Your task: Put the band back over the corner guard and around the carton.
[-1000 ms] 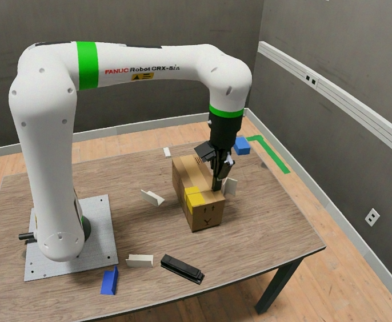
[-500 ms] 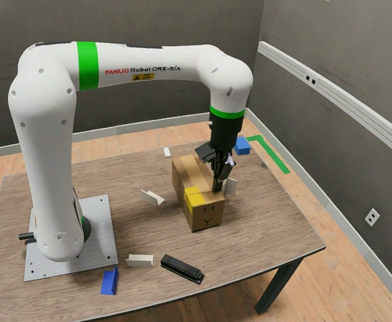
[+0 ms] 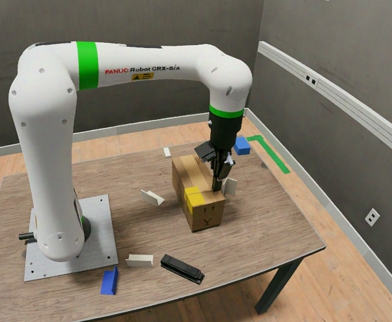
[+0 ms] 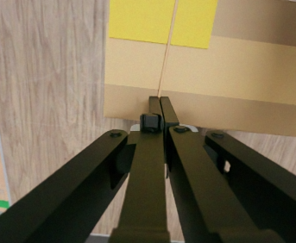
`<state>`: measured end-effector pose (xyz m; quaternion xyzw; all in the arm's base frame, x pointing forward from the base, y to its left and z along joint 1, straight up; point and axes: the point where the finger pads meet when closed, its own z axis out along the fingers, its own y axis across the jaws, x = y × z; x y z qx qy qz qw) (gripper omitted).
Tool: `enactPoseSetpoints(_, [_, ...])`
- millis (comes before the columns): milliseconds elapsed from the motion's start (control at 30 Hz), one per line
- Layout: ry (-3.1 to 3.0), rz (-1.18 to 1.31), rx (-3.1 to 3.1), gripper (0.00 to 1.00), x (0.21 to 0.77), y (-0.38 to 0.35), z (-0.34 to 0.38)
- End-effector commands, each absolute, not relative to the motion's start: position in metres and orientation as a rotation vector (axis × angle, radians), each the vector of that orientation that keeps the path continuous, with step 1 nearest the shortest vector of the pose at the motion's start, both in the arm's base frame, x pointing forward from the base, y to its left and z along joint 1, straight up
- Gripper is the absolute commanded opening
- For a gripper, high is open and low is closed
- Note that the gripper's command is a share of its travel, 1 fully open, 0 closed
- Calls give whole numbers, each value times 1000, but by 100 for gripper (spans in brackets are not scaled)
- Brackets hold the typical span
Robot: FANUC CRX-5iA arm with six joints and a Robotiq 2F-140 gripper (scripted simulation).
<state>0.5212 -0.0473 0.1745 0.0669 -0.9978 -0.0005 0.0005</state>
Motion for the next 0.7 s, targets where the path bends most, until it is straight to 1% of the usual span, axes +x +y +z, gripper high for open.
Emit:
enactPoseSetpoints(0, [-3136,-1,210,10,522,-47,176])
enactPoseSetpoints(133, [-3136,-1,210,10,522,-47,176])
enactPoseSetpoints(167, [-3136,-1,210,18,522,-47,176])
enactPoseSetpoints(667, [-3136,-1,210,18,522,-47,176])
